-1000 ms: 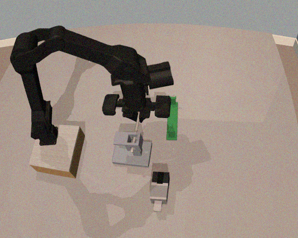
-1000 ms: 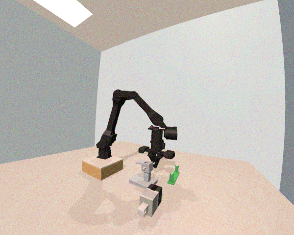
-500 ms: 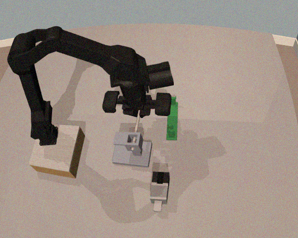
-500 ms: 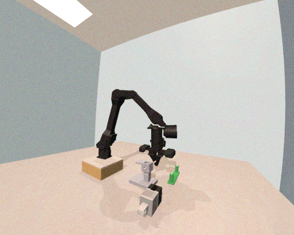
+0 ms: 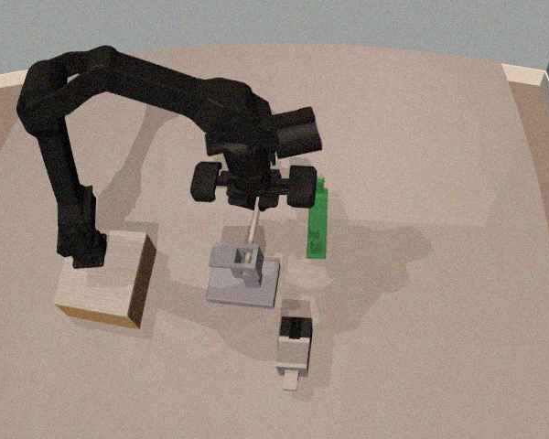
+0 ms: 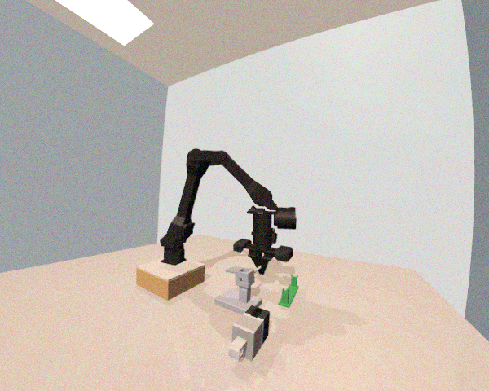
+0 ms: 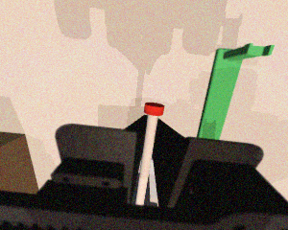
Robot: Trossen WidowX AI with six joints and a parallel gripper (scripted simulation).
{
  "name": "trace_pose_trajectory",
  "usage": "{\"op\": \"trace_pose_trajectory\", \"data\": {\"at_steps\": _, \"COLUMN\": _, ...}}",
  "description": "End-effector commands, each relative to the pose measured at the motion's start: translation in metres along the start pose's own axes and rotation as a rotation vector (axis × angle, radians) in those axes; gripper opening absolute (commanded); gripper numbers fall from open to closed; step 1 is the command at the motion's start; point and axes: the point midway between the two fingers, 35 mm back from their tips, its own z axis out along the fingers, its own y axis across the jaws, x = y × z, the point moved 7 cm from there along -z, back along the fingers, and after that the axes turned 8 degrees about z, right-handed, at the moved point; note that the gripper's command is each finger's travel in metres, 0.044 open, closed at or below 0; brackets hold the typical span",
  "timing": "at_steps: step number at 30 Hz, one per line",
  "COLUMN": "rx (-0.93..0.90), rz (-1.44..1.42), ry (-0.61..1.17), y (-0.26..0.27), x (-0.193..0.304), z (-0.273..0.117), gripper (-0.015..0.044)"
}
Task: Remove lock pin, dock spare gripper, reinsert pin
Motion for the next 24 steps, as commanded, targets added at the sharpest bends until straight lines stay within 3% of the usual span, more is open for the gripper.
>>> {"op": "trace_pose_trajectory", "data": {"at_steps": 1, "rx": 0.001, "rz": 0.003, "ry": -0.004, "y": -0.001, "x": -0.004, "z": -0.001, "gripper": 0.0}}
{"op": "trace_pose_trajectory", "data": {"at_steps": 24, "rx": -0.009, "rz": 0.006, "ry": 0.001, "y": 0.0, "x": -0.02, "z": 0.001, "gripper": 0.0}}
